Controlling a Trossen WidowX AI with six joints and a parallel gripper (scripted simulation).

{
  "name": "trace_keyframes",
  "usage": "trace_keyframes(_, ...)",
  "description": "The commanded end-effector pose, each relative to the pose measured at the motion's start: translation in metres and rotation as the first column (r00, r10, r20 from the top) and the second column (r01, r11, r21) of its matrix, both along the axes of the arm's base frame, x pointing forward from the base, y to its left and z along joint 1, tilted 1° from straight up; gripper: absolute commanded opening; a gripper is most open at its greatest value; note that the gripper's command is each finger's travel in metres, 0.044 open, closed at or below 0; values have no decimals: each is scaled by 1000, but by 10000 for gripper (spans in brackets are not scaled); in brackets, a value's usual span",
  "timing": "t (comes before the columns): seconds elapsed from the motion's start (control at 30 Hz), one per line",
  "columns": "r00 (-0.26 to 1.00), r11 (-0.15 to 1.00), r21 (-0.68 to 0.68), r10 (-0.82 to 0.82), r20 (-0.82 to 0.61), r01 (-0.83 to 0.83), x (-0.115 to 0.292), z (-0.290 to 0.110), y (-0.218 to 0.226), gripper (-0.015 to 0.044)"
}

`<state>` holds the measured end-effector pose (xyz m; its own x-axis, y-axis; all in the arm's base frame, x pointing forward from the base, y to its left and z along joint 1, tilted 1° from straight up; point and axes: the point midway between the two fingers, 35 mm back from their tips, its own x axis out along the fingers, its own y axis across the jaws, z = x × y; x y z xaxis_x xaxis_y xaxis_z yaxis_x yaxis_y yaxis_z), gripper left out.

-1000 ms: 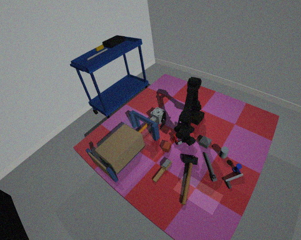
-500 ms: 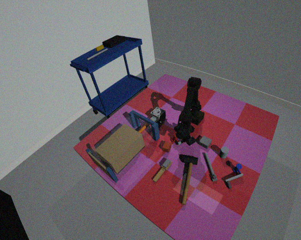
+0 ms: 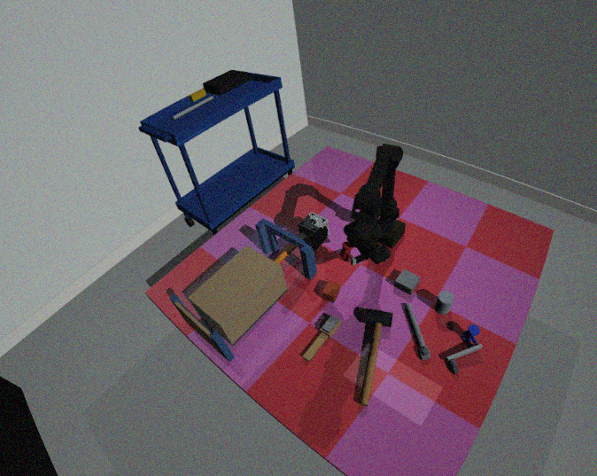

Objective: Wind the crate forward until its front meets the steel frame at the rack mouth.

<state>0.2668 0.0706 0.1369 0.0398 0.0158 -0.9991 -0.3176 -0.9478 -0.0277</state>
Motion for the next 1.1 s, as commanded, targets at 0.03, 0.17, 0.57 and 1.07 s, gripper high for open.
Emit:
trace_keyframes(0.03, 1000, 1000, 0, 3, -12, -3, -6, 14, -1, 0)
trace_keyframes(0.17, 1000, 1000, 0, 3, -12, -3, -6, 14, -1, 0)
trace_keyframes(0.57, 946, 946, 9, -325, -6, 325, 2, 12, -20, 0)
trace_keyframes(1.07, 591, 591, 46, -806, -6, 806, 14, 16, -55, 0)
